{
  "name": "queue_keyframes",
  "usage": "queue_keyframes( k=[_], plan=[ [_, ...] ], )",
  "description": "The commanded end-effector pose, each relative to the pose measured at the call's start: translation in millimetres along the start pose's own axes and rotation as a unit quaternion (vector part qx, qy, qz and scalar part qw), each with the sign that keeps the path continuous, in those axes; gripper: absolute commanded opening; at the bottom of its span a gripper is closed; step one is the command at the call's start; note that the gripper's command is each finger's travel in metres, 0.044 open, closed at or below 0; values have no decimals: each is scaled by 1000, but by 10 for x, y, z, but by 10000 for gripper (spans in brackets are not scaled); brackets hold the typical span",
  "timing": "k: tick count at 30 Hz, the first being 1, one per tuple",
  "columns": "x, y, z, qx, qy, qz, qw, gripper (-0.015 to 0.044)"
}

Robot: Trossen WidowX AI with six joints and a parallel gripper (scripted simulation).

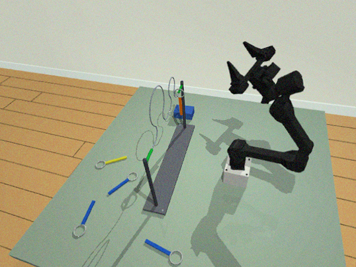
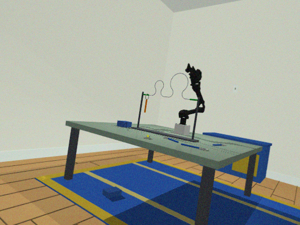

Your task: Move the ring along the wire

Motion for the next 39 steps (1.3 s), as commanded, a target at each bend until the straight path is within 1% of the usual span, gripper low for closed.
queue_keyframes(
  k=[1,5,9,16,23,30,39],
  plan=[
    [7,8,4,0,-1,1,1000,374],
    [170,196,86,-7,-14,17,1000,269],
    [438,606,221,-18,-40,50,998,164],
    [733,1437,380,-26,-82,111,990,160],
    [779,2316,443,-19,-117,173,978,160],
    [585,3151,436,1,-144,232,962,160],
    [56,4064,400,46,-166,300,938,160]
  ],
)
Point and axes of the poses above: the point midway between the two fingers, 35 mm back from their tips, its own x axis out along the fingers, its own z axis across the jaws, y = z × x, the point moved 2 cm from there along -x, back along the fingers, and after that the axes turned 1 degree about x, right-handed, at the moved point
